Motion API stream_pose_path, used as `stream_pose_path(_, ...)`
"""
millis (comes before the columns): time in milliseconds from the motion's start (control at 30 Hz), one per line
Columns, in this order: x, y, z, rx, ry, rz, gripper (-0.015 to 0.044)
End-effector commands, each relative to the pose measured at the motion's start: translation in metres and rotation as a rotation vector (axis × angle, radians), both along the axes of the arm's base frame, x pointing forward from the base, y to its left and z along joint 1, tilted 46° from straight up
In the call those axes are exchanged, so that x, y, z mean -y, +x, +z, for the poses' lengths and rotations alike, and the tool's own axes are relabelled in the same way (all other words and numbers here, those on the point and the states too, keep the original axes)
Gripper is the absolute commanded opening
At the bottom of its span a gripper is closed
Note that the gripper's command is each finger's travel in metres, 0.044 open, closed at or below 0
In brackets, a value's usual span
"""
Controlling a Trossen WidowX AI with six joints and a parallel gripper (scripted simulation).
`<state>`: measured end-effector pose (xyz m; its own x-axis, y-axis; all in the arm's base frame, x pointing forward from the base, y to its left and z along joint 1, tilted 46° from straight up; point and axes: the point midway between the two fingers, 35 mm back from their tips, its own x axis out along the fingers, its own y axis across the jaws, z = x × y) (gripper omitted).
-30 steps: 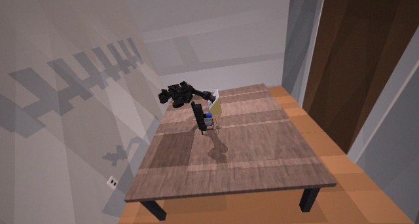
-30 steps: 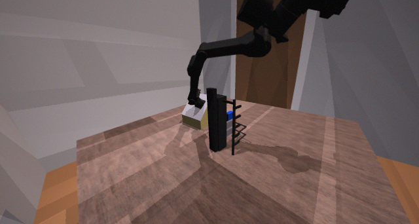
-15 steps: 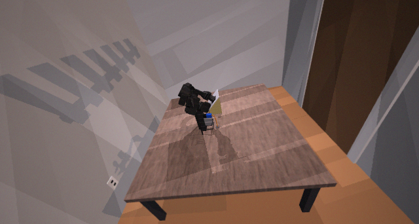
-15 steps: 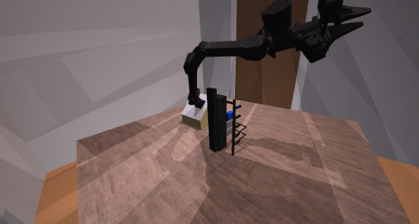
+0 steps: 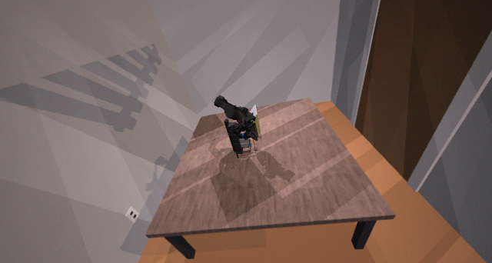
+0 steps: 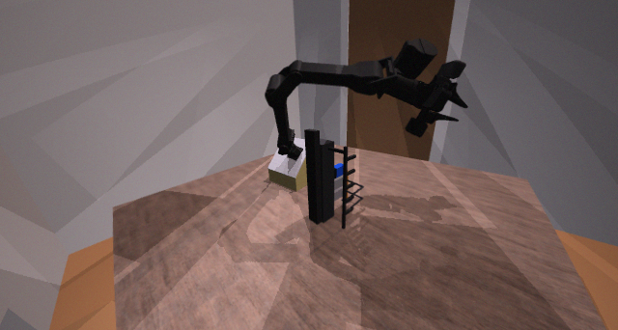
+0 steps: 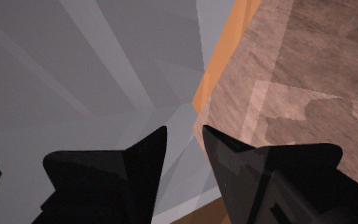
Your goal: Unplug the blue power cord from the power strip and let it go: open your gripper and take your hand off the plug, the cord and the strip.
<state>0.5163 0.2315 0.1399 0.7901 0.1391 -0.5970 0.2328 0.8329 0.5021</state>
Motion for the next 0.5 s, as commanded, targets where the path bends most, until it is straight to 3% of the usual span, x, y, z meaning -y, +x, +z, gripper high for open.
stream_pose_path(0, 0.029, -0.053, -0.052, -0.200, -0.479, 0.218, 0.0160)
stream_pose_path(467, 0.118, -0.185, -0.104, -0.768, -1.350, 1.032, 0.0160)
